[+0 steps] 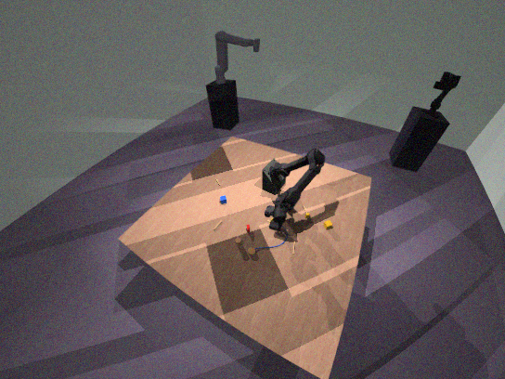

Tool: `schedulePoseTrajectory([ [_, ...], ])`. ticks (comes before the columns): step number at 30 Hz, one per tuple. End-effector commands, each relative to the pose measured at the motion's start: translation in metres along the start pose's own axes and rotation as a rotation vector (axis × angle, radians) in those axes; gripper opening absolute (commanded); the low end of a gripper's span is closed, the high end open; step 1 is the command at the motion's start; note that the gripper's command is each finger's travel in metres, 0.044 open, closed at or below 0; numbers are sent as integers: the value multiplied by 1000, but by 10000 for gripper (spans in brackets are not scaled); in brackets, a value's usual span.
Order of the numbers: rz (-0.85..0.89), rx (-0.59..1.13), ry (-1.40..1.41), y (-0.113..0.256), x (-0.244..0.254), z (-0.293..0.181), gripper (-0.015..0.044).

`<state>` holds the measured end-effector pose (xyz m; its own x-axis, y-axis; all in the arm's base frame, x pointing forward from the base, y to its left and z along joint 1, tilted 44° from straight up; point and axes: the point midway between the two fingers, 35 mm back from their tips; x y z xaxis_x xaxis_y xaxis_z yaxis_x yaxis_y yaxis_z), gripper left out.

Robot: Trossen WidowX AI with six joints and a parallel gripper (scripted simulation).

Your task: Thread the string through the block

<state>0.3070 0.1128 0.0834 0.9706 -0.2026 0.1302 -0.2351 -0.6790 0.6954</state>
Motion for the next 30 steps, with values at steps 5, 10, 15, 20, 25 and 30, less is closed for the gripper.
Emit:
schedulePoseTrajectory([
  [5,-1,-7,1,56,3,0,123],
  [10,0,-4,0,80,1,-1,123],
  [15,-2,-8,-9,75,1,1,123],
  [20,-4,-10,316,75,2,7,123],
  [25,-8,-13,782,76,3,15,123],
  [30,-14,-14,1248,76,4,23,123],
])
Point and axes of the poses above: the point midway between the two fingers, 35 mm back from their tips, its own y axis back along the fingers, its own x axis across the jaws, z = x × y, and after that the axes turned 4 degrees about -y, right-handed
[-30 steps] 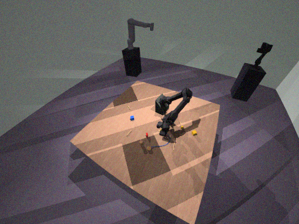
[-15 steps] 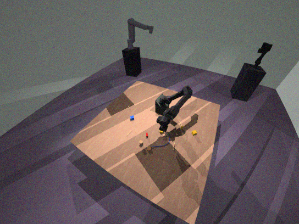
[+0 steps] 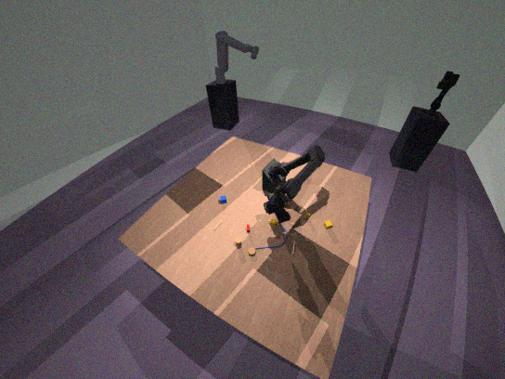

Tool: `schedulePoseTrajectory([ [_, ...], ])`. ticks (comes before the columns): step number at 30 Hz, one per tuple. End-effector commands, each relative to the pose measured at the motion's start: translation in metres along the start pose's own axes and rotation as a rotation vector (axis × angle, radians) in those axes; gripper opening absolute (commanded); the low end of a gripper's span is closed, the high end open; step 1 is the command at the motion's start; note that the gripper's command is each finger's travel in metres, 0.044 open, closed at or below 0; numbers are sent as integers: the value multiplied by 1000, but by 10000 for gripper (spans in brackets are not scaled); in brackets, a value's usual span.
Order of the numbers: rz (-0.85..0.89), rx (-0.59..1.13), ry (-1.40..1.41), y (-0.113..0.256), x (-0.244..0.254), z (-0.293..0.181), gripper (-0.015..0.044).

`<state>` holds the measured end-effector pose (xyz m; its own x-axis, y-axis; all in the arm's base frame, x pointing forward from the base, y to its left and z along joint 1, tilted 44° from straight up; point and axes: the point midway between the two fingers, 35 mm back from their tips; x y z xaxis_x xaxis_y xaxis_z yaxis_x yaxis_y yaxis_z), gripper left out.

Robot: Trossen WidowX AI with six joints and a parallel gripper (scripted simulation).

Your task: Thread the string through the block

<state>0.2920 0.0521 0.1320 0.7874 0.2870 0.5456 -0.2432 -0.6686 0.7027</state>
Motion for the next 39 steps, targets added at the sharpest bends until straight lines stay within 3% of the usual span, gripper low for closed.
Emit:
schedulePoseTrajectory([
  [1,-12,6,661,-2,-9,12,123],
  [4,-13,8,940,-2,-12,16,123],
  [32,-14,23,2420,-1,-28,37,123],
  [39,-13,24,2476,-1,-28,37,123],
])
Point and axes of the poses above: the point midway between the two fingers, 35 mm back from their tips, its own y axis back along the fingers, its own x axis across the jaws, z = x × y, and after that the axes turned 4 degrees about -y, right-handed
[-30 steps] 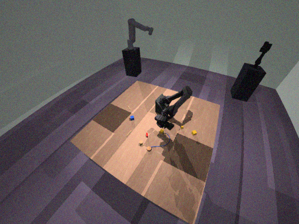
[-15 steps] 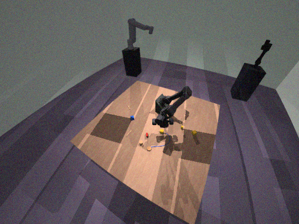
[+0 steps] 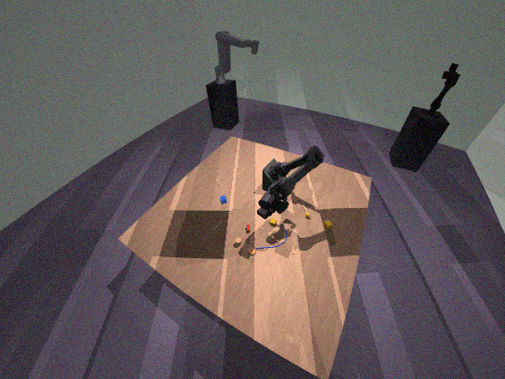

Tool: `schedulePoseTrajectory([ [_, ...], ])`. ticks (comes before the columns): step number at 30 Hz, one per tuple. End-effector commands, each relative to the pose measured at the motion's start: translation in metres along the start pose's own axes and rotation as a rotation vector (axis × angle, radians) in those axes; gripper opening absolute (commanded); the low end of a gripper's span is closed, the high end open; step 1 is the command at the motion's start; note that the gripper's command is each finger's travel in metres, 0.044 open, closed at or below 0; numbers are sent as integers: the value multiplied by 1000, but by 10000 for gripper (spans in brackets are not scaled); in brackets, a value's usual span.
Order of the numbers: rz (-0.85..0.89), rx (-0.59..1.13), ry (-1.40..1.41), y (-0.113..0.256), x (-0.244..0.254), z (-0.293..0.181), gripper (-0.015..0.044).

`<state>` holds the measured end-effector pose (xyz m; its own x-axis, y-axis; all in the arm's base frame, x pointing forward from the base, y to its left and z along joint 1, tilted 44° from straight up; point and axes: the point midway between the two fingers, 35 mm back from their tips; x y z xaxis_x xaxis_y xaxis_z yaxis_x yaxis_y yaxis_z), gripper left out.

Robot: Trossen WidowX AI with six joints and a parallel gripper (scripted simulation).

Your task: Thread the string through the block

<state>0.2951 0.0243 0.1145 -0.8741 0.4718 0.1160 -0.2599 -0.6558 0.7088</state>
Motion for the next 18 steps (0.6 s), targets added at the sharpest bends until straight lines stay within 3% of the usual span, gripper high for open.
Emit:
schedulePoseTrajectory([
  [1,31,9,394,-7,-1,-15,123],
  [18,31,10,394,-14,-2,-16,123],
])
Point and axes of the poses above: the point midway between the two fingers, 35 mm back from their tips, its own y axis back along the fingers, its own x axis across the jaws, z = x × y, and after that the axes turned 4 degrees about -y, right-handed
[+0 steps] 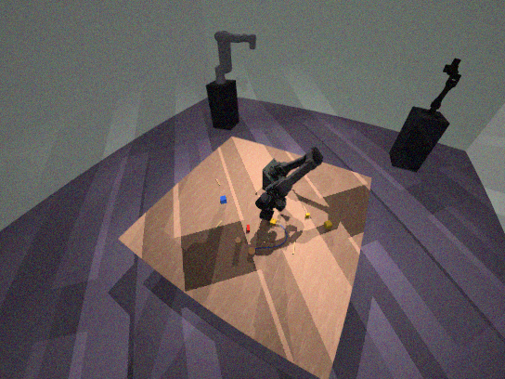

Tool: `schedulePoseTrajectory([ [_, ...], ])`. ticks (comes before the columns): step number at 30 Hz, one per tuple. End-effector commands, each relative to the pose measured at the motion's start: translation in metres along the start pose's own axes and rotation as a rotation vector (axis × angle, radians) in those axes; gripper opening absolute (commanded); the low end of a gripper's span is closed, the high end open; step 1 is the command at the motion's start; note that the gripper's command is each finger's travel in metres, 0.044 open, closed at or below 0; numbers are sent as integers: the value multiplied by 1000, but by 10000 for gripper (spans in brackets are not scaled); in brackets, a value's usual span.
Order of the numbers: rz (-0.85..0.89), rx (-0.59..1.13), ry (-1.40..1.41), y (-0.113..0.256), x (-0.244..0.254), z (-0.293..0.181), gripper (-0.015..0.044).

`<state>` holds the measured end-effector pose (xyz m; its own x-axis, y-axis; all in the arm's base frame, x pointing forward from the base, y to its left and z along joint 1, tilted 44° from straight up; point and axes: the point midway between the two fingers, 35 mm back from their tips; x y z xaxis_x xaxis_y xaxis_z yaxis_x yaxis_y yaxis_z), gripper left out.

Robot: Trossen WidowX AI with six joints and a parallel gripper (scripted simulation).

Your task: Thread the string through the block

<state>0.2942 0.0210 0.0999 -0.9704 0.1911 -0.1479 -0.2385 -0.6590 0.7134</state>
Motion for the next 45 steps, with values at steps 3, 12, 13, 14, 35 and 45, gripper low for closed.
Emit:
schedulePoseTrajectory([
  [3,10,3,-5,-11,1,-3,123],
  [12,11,4,-4,-25,1,-4,123],
  [13,11,4,-4,-27,0,-4,123],
  [14,11,4,-4,-29,0,-4,123],
  [35,10,2,-5,-62,2,-3,123],
  [45,9,-2,-5,-78,4,-1,123],
])
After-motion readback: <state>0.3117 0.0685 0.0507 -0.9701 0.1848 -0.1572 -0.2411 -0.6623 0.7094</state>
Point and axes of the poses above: the point midway between the two fingers, 35 mm back from their tips, its own y axis back along the fingers, its own x axis across the jaws, z = x × y, and after that the axes turned 4 degrees about -y, right-handed
